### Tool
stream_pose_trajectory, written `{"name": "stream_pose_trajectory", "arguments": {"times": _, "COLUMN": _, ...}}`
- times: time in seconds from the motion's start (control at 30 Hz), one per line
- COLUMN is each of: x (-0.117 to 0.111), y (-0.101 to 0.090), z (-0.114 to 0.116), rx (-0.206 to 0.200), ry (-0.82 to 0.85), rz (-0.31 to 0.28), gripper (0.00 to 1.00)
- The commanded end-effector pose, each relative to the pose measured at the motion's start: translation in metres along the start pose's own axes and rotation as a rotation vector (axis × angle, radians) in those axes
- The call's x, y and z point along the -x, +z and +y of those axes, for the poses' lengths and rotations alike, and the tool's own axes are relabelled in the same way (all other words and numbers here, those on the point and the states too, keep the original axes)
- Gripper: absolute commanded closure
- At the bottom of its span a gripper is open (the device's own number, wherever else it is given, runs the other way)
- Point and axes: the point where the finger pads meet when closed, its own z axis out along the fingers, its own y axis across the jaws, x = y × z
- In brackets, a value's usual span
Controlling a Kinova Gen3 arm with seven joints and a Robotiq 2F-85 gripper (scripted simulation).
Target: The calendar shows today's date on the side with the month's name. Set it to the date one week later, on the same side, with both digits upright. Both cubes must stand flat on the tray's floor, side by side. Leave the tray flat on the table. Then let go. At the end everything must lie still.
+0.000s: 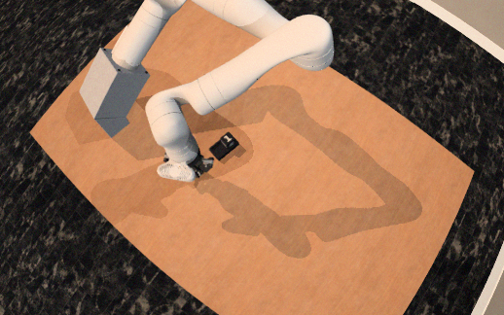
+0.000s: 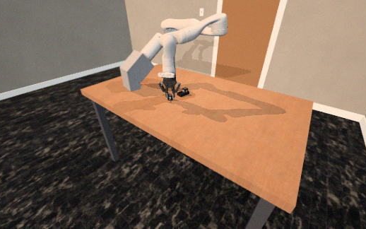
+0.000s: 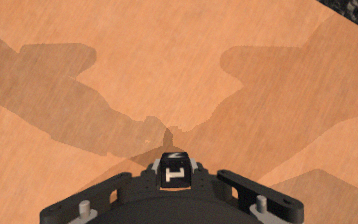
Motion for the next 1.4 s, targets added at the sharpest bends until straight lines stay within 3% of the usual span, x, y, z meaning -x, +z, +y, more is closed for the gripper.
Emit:
{"name": "stream_pose_trajectory", "arguments": {"times": 0.0, "x": 0.0, "y": 0.0, "z": 0.0, "rx": -0.001, "ry": 0.0, "rz": 0.001, "gripper": 0.74}}
{"name": "stream_pose_trajectory", "arguments": {"times": 0.8, "x": 0.0, "y": -0.004, "z": 0.0, "rx": -0.001, "ry": 0.0, "rz": 0.001, "gripper": 0.74}}
{"name": "stream_pose_trajectory", "arguments": {"times": 0.93, "x": 0.0, "y": -0.021, "z": 0.0, "rx": -0.001, "ry": 0.0, "rz": 0.001, "gripper": 0.74}}
{"name": "stream_pose_trajectory", "arguments": {"times": 1.1, "x": 0.0, "y": -0.058, "z": 0.0, "rx": -0.001, "ry": 0.0, "rz": 0.001, "gripper": 0.74}}
{"name": "stream_pose_trajectory", "arguments": {"times": 1.17, "x": 0.0, "y": -0.058, "z": 0.0, "rx": -0.001, "ry": 0.0, "rz": 0.001, "gripper": 0.74}}
{"name": "stream_pose_trajectory", "arguments": {"times": 1.37, "x": 0.0, "y": -0.094, "z": 0.0, "rx": -0.001, "ry": 0.0, "rz": 0.001, "gripper": 0.74}}
